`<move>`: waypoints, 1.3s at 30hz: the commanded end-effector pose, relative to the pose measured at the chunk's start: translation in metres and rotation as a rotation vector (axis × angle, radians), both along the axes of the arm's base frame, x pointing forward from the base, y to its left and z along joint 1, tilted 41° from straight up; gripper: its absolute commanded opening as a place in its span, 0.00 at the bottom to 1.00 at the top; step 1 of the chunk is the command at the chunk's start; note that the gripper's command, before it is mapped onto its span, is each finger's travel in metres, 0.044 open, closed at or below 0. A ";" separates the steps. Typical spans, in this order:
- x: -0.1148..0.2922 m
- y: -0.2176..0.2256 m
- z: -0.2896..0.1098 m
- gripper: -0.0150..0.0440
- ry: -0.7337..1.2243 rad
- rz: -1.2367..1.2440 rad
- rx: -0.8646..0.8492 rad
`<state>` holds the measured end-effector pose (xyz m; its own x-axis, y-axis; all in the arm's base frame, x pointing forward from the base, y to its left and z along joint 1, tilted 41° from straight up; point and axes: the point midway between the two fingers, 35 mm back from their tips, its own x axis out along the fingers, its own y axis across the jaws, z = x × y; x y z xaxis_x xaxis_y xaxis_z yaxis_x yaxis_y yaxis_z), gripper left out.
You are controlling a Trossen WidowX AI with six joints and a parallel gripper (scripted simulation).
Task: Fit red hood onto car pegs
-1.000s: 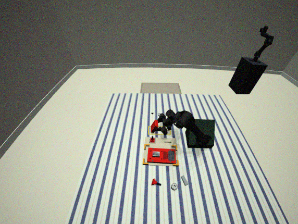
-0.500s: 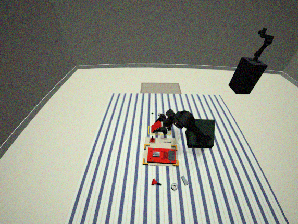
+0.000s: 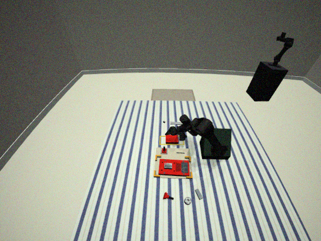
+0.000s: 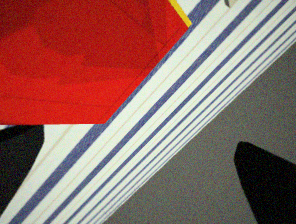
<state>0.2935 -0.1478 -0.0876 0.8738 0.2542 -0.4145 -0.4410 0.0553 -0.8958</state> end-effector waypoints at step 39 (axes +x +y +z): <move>-0.059 -0.035 0.044 1.00 0.909 -1.449 2.968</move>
<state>0.2504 -0.1777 -0.0644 0.8506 0.2629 -0.4553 0.2513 0.5573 0.7914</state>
